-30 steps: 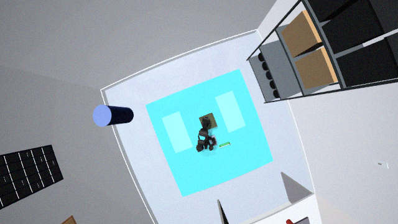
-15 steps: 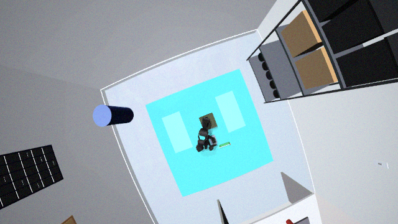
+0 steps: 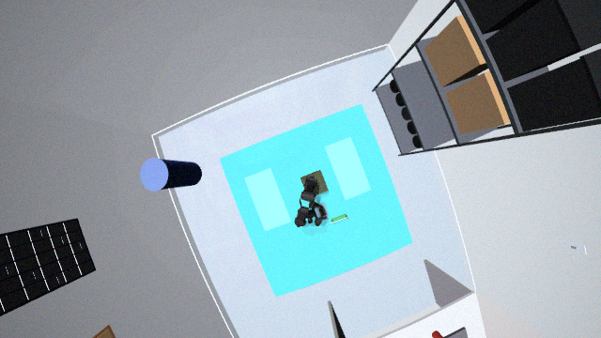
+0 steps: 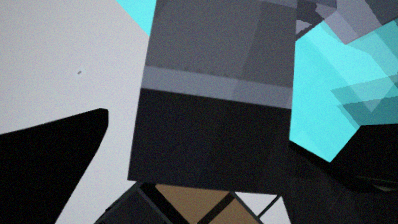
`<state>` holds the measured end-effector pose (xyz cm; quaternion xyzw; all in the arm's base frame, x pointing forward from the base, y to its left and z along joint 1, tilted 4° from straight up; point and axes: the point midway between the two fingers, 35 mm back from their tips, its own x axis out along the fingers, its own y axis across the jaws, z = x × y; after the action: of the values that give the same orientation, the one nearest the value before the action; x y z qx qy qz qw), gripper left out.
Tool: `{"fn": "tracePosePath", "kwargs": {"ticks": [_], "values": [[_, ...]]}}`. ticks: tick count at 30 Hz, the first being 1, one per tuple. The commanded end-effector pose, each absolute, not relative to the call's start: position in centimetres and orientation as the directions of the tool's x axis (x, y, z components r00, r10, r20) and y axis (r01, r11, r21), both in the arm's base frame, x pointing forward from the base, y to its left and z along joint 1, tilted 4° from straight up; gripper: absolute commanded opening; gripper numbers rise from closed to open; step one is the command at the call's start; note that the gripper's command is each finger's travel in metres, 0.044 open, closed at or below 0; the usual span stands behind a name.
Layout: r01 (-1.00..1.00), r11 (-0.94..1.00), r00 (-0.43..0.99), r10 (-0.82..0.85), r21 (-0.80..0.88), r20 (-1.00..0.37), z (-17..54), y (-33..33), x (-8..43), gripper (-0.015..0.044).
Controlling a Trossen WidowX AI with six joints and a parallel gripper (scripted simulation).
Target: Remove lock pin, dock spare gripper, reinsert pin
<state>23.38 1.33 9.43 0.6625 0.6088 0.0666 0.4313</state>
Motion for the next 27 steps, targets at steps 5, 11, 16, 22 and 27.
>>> {"fn": "tracePosePath", "kwargs": {"ticks": [5,11,16,22,27], "values": [[0.75,0.11,0.251,0.865,0.652,-0.435,10.9,1.3,22.1,0.044],[0.751,0.104,0.254,0.866,0.652,-0.43,12.0,1.3,21.3,0.044],[0.752,0.098,0.256,0.867,0.651,-0.427,13.0,1.3,20.5,0.044],[0.754,0.092,0.259,0.869,0.65,-0.423,14.1,1.4,20.4,0.044],[0.757,0.09,0.257,0.87,0.648,-0.42,15.2,1.6,20.3,0.044]]}}
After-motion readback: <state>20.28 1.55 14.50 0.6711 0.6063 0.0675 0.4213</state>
